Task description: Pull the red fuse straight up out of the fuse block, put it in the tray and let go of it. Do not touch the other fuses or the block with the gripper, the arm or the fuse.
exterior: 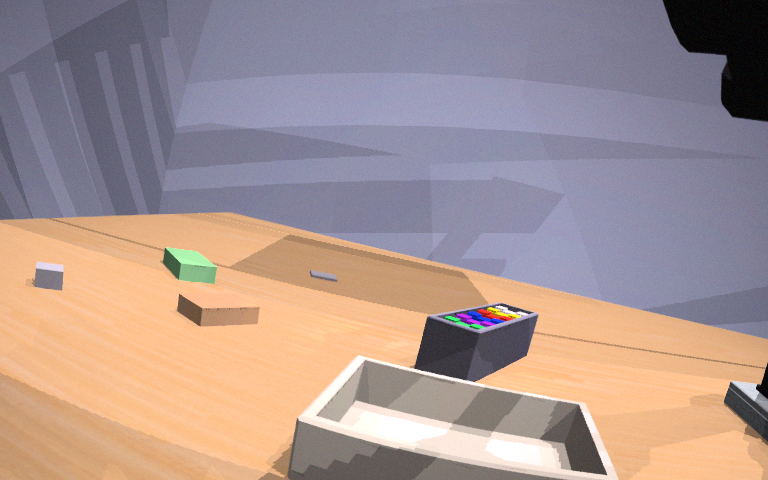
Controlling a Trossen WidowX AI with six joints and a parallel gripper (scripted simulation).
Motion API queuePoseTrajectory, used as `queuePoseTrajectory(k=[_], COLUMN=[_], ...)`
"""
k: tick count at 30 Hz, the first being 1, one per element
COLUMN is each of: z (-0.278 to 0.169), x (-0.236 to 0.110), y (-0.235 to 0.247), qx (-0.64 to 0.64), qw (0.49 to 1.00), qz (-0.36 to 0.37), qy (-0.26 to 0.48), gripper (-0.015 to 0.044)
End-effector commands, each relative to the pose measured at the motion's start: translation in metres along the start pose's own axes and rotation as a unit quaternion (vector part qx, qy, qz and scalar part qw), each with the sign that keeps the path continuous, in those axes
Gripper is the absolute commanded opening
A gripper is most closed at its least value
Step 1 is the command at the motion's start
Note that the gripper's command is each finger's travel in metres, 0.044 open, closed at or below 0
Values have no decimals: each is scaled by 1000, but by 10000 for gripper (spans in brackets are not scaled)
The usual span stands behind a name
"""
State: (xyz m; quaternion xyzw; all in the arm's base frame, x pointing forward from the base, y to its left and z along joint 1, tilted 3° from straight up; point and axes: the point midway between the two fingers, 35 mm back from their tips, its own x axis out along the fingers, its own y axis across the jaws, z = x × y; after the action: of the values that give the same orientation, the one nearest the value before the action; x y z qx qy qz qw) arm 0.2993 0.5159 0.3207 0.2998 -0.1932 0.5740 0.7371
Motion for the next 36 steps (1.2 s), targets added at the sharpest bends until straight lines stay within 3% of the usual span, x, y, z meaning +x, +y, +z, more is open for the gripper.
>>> queuePoseTrajectory(k=[1,7,13,19,25,36], z=[0,9,29,58,90,155], x=[0,-20,-74,-155,-253,-423], y=[-3,-91,-177,-240,-272,-236], qx=[-1,-28,-41,-33,0,104], qw=[1000,987,944,873,776,573], qz=[-4,-120,-253,-381,-499,-648], qy=[3,103,208,302,386,492], gripper=[374,216,74,74,74,74])
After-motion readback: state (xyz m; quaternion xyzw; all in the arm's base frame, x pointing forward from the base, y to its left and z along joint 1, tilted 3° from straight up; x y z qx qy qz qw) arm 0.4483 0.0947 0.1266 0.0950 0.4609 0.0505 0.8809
